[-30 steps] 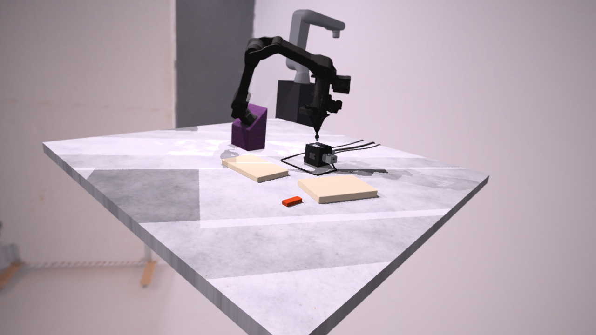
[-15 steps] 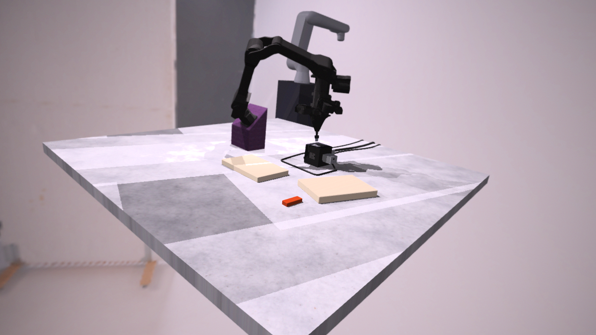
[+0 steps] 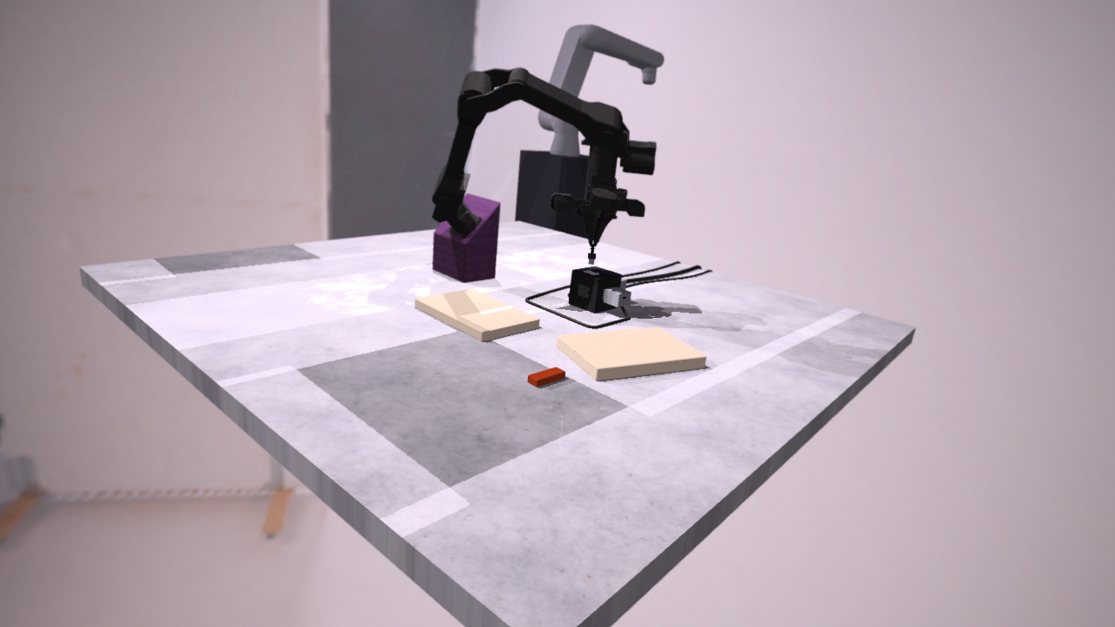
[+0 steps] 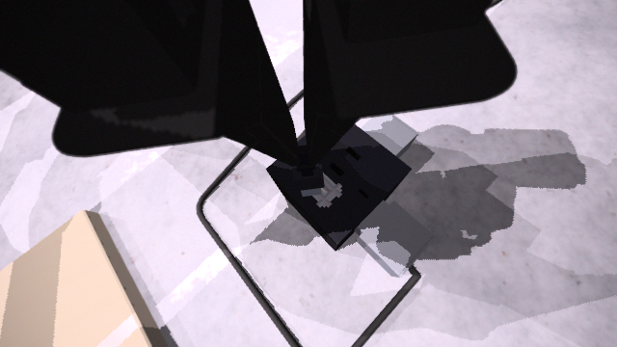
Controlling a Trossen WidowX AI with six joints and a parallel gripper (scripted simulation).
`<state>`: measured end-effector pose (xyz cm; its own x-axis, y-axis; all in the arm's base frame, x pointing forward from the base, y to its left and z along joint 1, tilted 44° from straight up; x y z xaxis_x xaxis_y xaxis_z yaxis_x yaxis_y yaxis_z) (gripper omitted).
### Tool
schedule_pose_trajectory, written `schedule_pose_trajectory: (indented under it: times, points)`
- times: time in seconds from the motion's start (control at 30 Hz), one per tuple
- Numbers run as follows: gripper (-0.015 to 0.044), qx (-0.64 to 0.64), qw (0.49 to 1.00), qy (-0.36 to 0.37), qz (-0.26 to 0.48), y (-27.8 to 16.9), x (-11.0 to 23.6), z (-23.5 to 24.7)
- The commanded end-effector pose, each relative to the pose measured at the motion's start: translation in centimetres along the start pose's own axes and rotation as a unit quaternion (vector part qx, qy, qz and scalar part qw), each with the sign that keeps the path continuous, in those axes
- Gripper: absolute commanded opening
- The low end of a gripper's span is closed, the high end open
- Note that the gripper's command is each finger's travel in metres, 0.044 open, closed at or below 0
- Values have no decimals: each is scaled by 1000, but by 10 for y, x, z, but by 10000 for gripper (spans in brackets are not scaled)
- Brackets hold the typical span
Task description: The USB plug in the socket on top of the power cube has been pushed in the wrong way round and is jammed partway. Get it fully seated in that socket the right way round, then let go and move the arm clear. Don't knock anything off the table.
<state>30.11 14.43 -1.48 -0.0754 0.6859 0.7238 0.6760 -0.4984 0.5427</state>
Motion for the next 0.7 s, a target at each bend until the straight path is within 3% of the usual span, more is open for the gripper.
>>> schedule_pose_trajectory:
  times: [0.0, 0.67]
  points:
    - [0, -51, 999, 0, 0, 0, 0, 0]
    - [0, -307, 952, 0, 0, 0, 0, 0]
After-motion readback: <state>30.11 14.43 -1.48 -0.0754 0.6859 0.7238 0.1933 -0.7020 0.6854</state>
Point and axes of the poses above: the point midway between the two fingers, 35 mm back from their tips, its own x axis back along the fingers, its own z axis across the jaws, y = z × x, the point moved 2 cm from there along x, back along the fingers, and after that the axes turned 14 degrees about -x, right-handed, at the moved point
